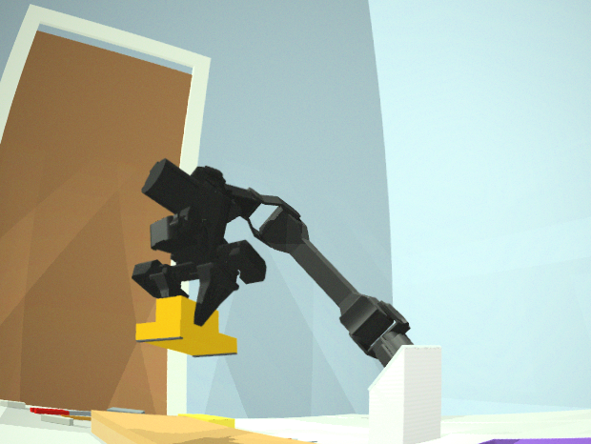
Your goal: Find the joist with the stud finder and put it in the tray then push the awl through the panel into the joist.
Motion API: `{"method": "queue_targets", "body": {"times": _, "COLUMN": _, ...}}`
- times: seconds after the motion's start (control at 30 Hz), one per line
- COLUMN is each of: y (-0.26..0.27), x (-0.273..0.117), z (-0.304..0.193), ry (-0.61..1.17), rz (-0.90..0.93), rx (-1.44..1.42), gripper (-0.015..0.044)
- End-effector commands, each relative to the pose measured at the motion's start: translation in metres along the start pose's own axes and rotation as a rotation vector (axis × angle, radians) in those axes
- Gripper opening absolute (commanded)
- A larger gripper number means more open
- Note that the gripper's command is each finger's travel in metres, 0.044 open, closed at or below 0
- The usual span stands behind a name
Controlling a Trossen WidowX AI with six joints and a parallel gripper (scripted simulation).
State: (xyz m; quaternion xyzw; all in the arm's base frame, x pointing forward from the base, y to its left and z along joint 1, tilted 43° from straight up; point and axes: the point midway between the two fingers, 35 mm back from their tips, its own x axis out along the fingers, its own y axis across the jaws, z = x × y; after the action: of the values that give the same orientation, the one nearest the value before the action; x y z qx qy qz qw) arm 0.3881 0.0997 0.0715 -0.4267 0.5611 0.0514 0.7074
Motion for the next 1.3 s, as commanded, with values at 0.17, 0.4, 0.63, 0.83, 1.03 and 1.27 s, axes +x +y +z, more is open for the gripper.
{"method": "queue_targets", "body": {"times": 0.17, "y": 0.091, "x": 0.007, "z": 0.025, "ry": -0.022, "rz": 0.092, "rx": -0.216, "gripper": 0.0}}
{"method": "queue_targets", "body": {"times": 0.4, "y": 0.159, "x": 0.013, "z": 0.028, "ry": -0.018, "rz": 0.148, "rx": -0.373, "gripper": 0.0}}
{"method": "queue_targets", "body": {"times": 0.63, "y": 0.226, "x": 0.019, "z": 0.019, "ry": -0.005, "rz": 0.194, "rx": -0.528, "gripper": 0.0}}
{"method": "queue_targets", "body": {"times": 0.83, "y": 0.279, "x": 0.024, "z": 0.002, "ry": 0.013, "rz": 0.226, "rx": -0.66, "gripper": 0.0}}
{"method": "queue_targets", "body": {"times": 1.03, "y": 0.328, "x": 0.031, "z": -0.022, "ry": 0.038, "rz": 0.251, "rx": -0.79, "gripper": 0.0}}
{"method": "queue_targets", "body": {"times": 1.27, "y": 0.378, "x": 0.042, "z": -0.058, "ry": 0.074, "rz": 0.269, "rx": -0.939, "gripper": 0.0}}
